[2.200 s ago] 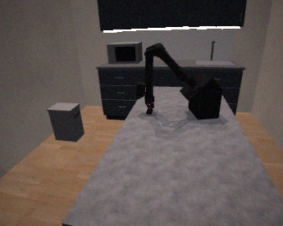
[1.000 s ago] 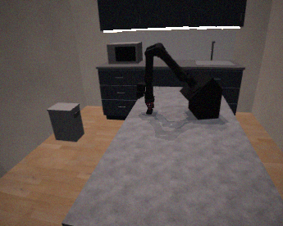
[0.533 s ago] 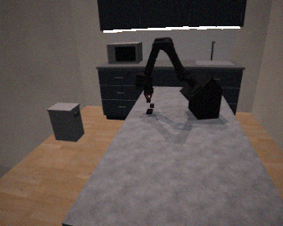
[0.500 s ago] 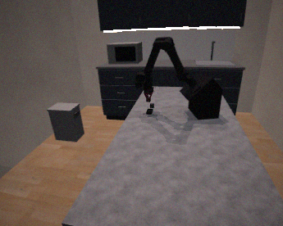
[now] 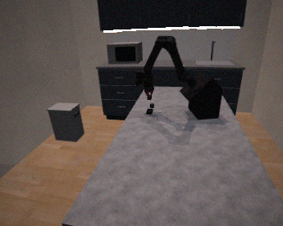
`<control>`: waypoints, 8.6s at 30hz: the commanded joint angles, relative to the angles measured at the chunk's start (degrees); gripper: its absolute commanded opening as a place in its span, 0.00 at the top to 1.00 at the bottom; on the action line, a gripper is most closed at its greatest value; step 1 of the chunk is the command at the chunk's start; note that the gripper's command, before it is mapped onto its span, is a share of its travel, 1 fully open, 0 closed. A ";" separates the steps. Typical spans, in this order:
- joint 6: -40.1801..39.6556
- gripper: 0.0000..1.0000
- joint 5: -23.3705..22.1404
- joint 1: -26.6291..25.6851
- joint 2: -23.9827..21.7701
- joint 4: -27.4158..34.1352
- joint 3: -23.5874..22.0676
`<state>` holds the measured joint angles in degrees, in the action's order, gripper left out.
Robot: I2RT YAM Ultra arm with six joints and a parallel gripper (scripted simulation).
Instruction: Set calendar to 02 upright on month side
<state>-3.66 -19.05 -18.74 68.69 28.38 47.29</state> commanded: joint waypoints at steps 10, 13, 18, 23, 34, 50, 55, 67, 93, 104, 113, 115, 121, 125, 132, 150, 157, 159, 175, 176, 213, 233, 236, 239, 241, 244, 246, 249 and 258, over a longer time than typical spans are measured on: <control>-17.89 0.73 6.06 9.00 -0.15 0.26 1.46; -22.55 0.73 7.67 11.37 -0.08 0.25 1.78; -31.24 0.73 10.67 15.81 0.03 0.23 2.36; -39.92 0.73 13.66 20.24 0.15 0.21 2.94; -55.21 0.73 18.93 28.05 0.36 0.17 3.97; -65.13 0.73 22.35 33.11 0.50 0.14 4.64; -65.13 0.73 22.35 33.11 0.53 0.11 4.63; -65.36 0.73 22.15 32.80 4.62 -4.78 3.77; -65.98 0.73 21.56 31.95 20.10 -20.01 4.03; -65.98 0.73 21.56 31.95 20.10 -20.01 4.03; -65.98 0.73 21.56 31.95 20.10 -20.01 4.03; -65.98 0.73 21.56 31.95 20.10 -20.01 4.03; -65.98 0.73 21.56 31.95 20.10 -20.01 4.03; -65.98 0.73 21.56 31.95 20.10 -20.01 4.03; -65.99 0.73 21.56 31.94 20.10 -20.01 4.03; -66.16 0.73 21.47 31.81 20.09 -20.02 4.02; -66.16 0.73 21.47 31.81 20.09 -20.02 4.02; -66.16 0.73 21.47 31.81 20.09 -20.02 4.02; -66.17 0.73 21.47 31.81 20.33 -20.22 4.06; -66.17 0.73 21.46 31.80 20.39 -20.27 4.07; -66.18 0.73 21.45 31.78 20.97 -20.74 4.18; -66.19 0.73 21.45 31.78 21.00 -20.76 4.18; -66.19 0.73 21.45 31.78 21.00 -20.76 4.18; -66.19 0.73 21.45 31.78 21.00 -20.76 4.18; -66.19 0.73 21.45 31.78 21.00 -20.76 4.18; -66.19 0.73 21.45 31.78 21.00 -20.76 4.18; -66.19 0.73 21.45 31.78 21.00 -20.76 4.18; -66.19 0.73 21.45 31.78 21.00 -20.76 4.18; -66.19 0.73 21.45 31.78 21.00 -20.76 4.18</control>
<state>-69.80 2.85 13.06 89.97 7.73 51.27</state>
